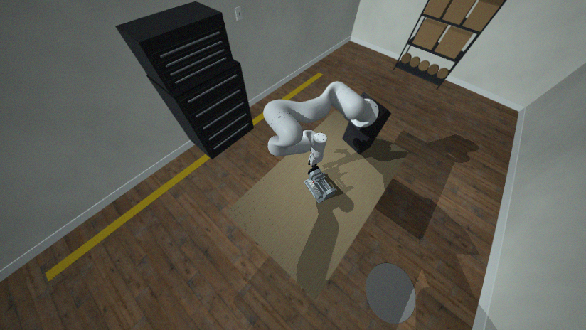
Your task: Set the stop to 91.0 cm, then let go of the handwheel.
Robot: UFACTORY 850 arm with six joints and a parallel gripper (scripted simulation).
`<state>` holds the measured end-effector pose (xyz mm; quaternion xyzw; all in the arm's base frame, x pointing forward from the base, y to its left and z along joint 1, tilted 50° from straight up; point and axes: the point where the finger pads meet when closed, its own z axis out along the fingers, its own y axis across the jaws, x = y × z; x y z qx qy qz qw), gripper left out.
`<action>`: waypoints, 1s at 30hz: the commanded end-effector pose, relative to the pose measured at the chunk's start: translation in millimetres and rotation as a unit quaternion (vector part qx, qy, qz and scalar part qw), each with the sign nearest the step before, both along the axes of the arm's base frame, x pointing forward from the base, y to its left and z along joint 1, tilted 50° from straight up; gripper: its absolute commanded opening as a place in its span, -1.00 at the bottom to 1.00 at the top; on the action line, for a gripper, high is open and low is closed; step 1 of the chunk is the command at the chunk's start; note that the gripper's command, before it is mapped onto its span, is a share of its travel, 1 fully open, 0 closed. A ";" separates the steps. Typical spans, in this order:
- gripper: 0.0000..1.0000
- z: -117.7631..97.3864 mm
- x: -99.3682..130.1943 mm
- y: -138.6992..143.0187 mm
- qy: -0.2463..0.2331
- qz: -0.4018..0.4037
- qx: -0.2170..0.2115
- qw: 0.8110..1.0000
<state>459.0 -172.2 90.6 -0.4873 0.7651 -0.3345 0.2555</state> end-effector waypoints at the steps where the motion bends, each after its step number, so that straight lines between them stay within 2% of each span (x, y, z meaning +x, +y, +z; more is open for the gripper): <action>1: -0.88 -3.2 4.3 -1.6 0.000 0.000 0.000 1.000; 30: -0.88 -6.6 29.2 -12.1 0.000 0.000 0.000 1.000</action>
